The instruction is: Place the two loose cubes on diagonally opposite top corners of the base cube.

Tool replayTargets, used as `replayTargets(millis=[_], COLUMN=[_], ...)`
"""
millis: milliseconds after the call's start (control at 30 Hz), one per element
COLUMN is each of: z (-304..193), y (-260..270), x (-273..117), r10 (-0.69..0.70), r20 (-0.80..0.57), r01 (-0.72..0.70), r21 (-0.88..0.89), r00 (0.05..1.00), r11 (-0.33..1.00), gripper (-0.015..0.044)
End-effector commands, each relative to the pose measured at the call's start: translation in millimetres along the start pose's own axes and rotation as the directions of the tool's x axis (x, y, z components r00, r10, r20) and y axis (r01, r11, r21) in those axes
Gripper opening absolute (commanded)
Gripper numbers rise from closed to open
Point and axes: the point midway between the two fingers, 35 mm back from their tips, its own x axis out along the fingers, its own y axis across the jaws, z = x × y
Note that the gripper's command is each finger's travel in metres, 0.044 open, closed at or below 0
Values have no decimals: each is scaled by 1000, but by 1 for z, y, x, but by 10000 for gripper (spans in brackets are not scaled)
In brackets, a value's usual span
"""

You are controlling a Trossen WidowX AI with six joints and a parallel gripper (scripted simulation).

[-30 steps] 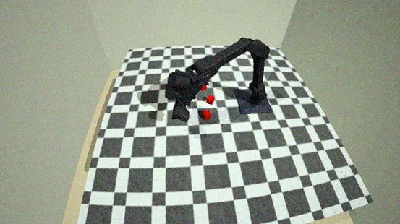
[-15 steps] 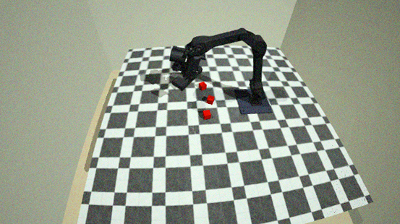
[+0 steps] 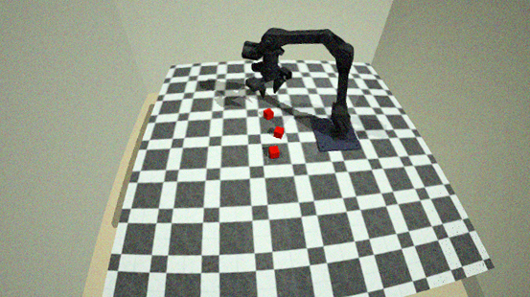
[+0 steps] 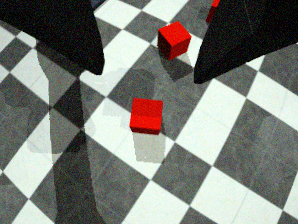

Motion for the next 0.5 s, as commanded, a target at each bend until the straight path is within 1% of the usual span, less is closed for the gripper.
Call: replayTargets(millis=[0,267,467], z=[-2,-2,-3], y=[-3,-2,-2], x=[-4,52,62], r10=[9,9,9], r20=[-8,-8,-8], r01=[-8,-8,-8], r21=[19,19,19], r00=[1000,1000,1000], r11=[1000,1000,1000], gripper=[265,265,265])
